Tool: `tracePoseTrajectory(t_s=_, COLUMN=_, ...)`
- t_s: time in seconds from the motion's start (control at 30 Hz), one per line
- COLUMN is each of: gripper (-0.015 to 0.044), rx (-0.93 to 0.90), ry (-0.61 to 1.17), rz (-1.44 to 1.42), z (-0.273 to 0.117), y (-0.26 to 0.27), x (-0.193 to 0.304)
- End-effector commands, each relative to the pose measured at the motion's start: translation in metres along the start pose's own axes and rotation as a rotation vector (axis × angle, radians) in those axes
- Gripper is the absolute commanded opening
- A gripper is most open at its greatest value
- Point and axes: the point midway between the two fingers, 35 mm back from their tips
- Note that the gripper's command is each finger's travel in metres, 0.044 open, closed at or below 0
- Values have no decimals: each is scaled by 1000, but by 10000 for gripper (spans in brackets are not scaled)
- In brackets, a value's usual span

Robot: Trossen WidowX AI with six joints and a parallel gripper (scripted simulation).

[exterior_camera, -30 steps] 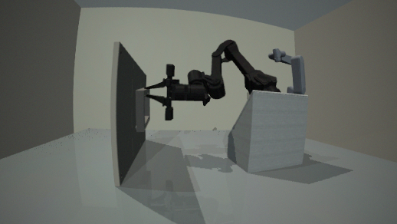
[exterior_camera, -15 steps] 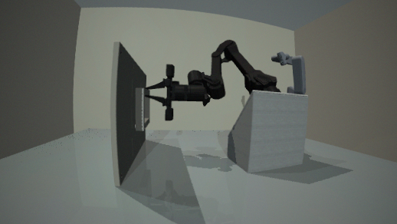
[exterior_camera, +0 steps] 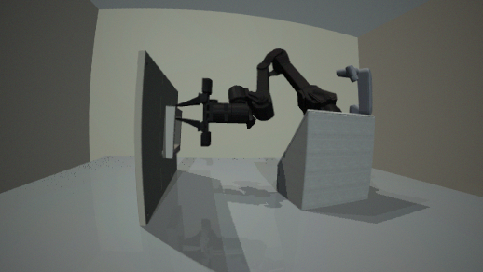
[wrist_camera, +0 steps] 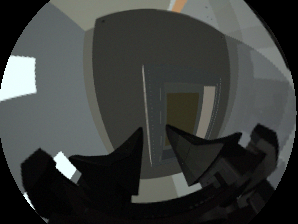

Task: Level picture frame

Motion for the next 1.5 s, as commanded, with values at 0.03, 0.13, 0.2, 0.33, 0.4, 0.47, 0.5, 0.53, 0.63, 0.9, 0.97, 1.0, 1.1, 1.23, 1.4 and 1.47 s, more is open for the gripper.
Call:
tracePoseTrajectory(t_s=0.03, gripper=260, rx=1, ry=0, rz=-3, z=0, y=0, x=0)
tracePoseTrajectory(t_s=0.13, gripper=260, rx=0, ry=0, rz=-5, z=-2, y=0, x=-1)
tracePoseTrajectory(t_s=0.2, gripper=260, rx=-1, ry=0, rz=-29, z=-22, y=-2, x=-4)
tracePoseTrajectory(t_s=0.33, gripper=260, rx=-3, ry=3, rz=-104, z=-80, y=-4, x=-4)
tracePoseTrajectory(t_s=0.4, gripper=260, rx=-4, ry=5, rz=-128, z=-98, y=-3, x=0)
tracePoseTrajectory(t_s=0.47, gripper=260, rx=-4, ry=5, rz=-131, z=-100, y=-3, x=0)
tracePoseTrajectory(t_s=0.5, gripper=260, rx=-4, ry=5, rz=-131, z=-100, y=-3, x=0)
tracePoseTrajectory(t_s=0.53, gripper=260, rx=-4, ry=5, rz=-131, z=-100, y=-3, x=0)
tracePoseTrajectory(t_s=0.63, gripper=260, rx=4, ry=7, rz=-125, z=-97, y=-3, x=-6)
tracePoseTrajectory(t_s=0.9, gripper=260, rx=4, ry=37, rz=-188, z=-128, y=9, x=-17)
tracePoseTrajectory(t_s=0.97, gripper=260, rx=3, ry=43, rz=-202, z=-136, y=12, x=-18)
tracePoseTrajectory(t_s=1.0, gripper=260, rx=2, ry=47, rz=-209, z=-140, y=14, x=-18)
tracePoseTrajectory(t_s=1.1, gripper=260, rx=0, ry=56, rz=-230, z=-152, y=19, x=-16)
tracePoseTrajectory(t_s=1.23, gripper=260, rx=-5, ry=67, rz=-256, z=-167, y=26, x=-10)
tracePoseTrajectory(t_s=1.4, gripper=260, rx=-13, ry=78, rz=-287, z=-183, y=33, x=1)
tracePoseTrajectory(t_s=1.47, gripper=260, rx=-17, ry=81, rz=-299, z=-189, y=36, x=6)
Point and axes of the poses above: the point midway between the two fingers, 35 mm back from their tips, its own z axis out along the fingers, its own y axis across the jaws, x = y × z, and after that the axes turned 3 degrees about z, right-handed
